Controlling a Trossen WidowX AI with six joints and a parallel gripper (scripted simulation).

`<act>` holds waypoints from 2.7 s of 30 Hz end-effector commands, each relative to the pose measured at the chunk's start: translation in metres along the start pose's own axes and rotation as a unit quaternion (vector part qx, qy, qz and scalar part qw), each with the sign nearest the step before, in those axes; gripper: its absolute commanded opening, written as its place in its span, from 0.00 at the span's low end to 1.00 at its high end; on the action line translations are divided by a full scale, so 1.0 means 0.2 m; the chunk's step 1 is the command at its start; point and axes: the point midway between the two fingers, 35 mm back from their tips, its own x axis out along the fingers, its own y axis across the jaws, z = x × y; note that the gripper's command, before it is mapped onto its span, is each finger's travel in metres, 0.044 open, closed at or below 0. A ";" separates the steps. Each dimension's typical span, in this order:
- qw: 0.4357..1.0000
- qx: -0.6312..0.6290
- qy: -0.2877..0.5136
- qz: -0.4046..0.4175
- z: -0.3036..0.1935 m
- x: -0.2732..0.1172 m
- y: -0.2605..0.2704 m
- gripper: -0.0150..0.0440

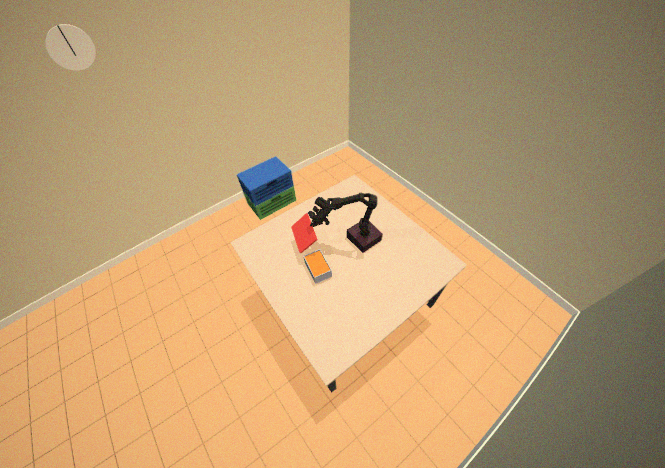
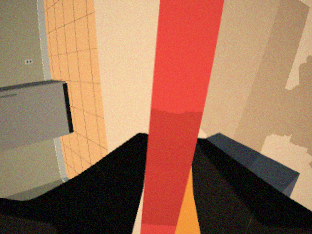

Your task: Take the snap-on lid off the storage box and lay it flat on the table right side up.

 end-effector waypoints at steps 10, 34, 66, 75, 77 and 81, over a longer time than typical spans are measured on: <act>1.000 -0.006 0.001 0.008 0.12 -0.02 0.02 0.25; 1.000 -0.008 -0.001 0.008 0.36 -0.04 0.00 0.25; 1.000 -0.008 -0.001 0.008 0.36 0.04 -0.11 0.25; 1.000 -0.008 -0.001 0.008 0.36 0.07 -0.14 0.25; 1.000 -0.008 -0.001 0.008 0.36 0.07 -0.15 0.25; 1.000 -0.008 -0.001 0.008 0.36 0.08 -0.16 0.25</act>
